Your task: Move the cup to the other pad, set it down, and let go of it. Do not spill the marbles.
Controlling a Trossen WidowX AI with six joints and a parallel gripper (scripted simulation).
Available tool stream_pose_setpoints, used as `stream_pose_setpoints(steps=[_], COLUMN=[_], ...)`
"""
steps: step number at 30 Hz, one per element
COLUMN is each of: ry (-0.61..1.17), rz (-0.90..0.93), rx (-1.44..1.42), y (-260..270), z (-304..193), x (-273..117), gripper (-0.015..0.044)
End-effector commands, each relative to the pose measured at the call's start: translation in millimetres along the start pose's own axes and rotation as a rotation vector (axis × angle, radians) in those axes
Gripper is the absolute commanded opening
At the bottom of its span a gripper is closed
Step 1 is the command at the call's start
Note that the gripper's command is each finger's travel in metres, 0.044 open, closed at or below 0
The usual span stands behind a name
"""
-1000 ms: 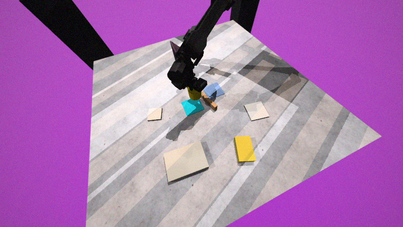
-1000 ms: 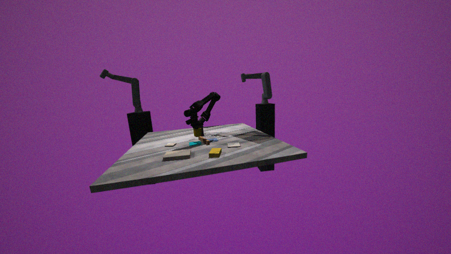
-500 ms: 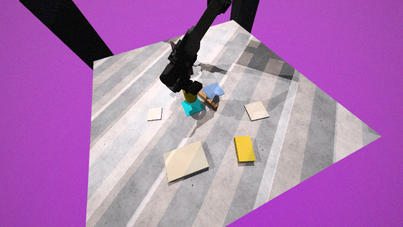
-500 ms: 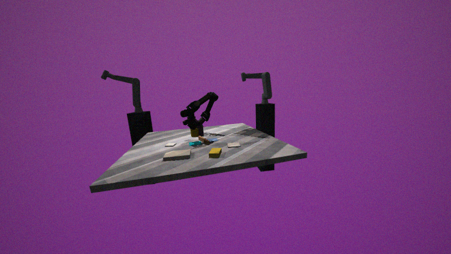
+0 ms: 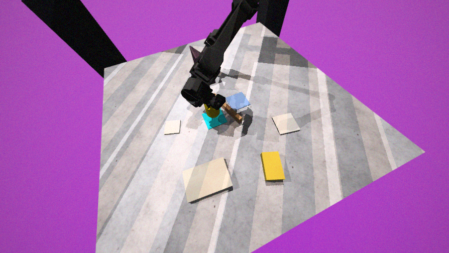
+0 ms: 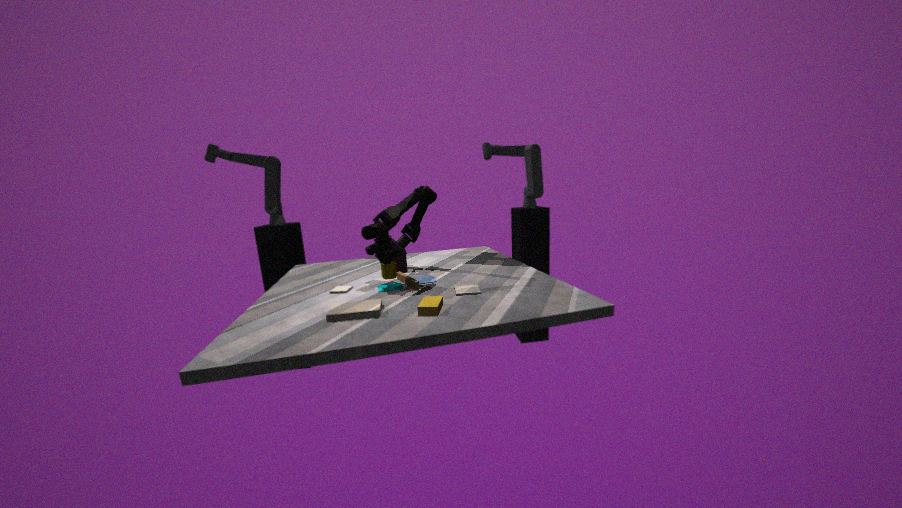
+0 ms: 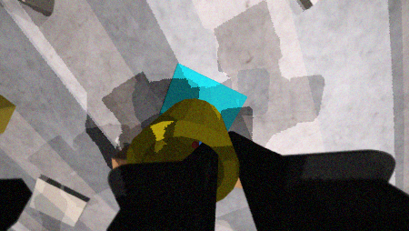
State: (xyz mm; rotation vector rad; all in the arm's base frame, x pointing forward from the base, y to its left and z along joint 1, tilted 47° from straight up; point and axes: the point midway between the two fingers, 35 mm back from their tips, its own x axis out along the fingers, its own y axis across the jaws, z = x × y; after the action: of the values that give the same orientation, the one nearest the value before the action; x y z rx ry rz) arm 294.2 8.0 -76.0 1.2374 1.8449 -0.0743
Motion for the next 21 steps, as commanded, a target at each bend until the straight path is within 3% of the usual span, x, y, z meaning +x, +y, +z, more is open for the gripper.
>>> stream_pose_setpoints(steps=[1, 21], ry=[0.004, 0.006], rz=[0.003, 0.004], rx=[0.009, 0.009], y=[-0.8, -1.7], z=[0.3, 0.4], x=[6.6, 38.0], gripper=[0.0000, 0.0000])
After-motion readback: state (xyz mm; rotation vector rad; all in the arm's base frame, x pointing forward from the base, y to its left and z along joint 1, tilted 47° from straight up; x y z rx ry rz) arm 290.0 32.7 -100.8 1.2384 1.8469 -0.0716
